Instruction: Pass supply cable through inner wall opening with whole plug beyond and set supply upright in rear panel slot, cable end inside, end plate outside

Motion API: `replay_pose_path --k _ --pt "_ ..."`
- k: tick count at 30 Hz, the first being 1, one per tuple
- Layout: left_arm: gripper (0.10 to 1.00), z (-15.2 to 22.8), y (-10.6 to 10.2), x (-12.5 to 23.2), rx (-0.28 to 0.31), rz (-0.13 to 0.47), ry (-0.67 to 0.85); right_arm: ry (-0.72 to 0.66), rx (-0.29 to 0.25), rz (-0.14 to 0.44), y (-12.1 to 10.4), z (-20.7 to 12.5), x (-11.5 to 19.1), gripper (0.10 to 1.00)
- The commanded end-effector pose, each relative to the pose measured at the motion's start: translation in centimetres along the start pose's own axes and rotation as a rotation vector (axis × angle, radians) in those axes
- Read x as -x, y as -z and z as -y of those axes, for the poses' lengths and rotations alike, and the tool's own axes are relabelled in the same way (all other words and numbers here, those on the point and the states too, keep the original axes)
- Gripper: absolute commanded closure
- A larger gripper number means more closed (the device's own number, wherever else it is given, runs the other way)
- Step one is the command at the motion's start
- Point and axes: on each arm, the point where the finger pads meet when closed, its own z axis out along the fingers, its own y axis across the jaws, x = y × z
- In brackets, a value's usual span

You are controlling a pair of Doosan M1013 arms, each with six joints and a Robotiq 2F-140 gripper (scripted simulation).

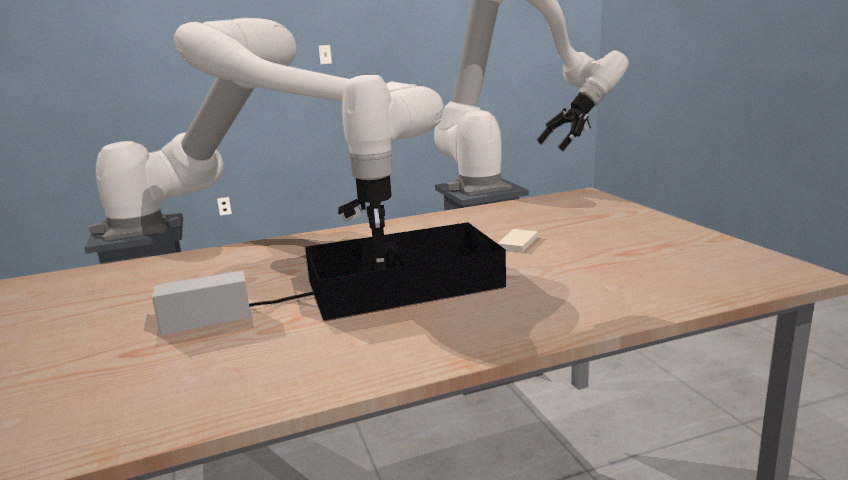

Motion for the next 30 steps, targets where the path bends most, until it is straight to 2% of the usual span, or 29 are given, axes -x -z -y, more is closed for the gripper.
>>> replay_pose_path --k 1,10,11,30 --pt "0.098 0.01 0.04 0.00 0.000 -0.001 0.000 0.000 -0.001 0.002 0.16 0.02 0.03 0.937" --pt "0.098 0.01 0.04 0.00 0.000 -0.001 0.000 0.000 -0.001 0.002 0.16 0.02 0.03 0.932" --pt "0.098 0.01 0.04 0.00 0.000 -0.001 0.000 0.000 -0.001 0.002 0.16 0.02 0.03 0.902" --pt "0.098 0.01 0.04 0.00 0.000 -0.001 0.000 0.000 -0.001 0.002 0.16 0.02 0.03 0.902"
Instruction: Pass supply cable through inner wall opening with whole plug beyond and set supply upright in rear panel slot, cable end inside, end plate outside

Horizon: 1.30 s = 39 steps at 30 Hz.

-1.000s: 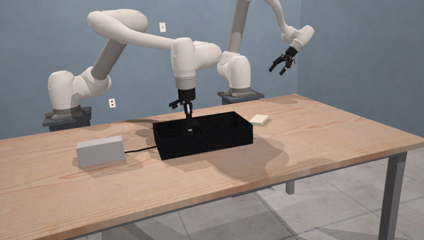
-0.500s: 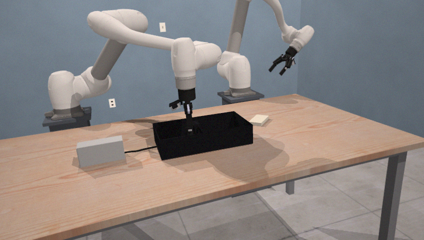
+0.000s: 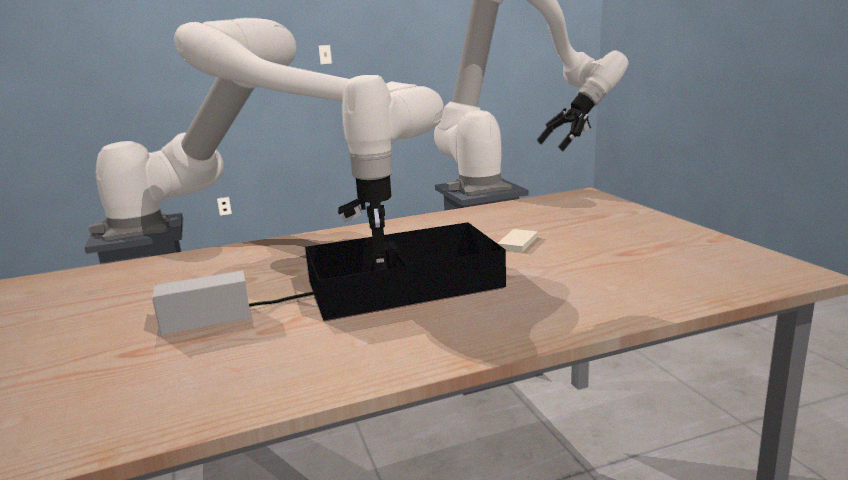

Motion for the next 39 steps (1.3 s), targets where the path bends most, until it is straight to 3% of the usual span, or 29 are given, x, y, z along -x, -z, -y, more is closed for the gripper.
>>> replay_pose_path --k 1,16,28,39 --pt "0.098 0.0 0.0 0.0 0.000 -0.001 0.000 0.000 -0.001 0.002 0.2 0.0 0.0 0.902" --pt "0.098 0.0 0.0 0.0 0.000 -0.001 0.000 0.000 -0.001 0.002 0.2 0.0 0.0 0.902" --pt "0.098 0.0 0.0 0.0 0.000 -0.001 0.000 0.000 -0.001 0.002 3.0 0.0 0.0 0.902" --pt "0.098 0.0 0.0 0.0 0.000 -0.001 0.000 0.000 -0.001 0.002 3.2 0.0 0.0 0.902"
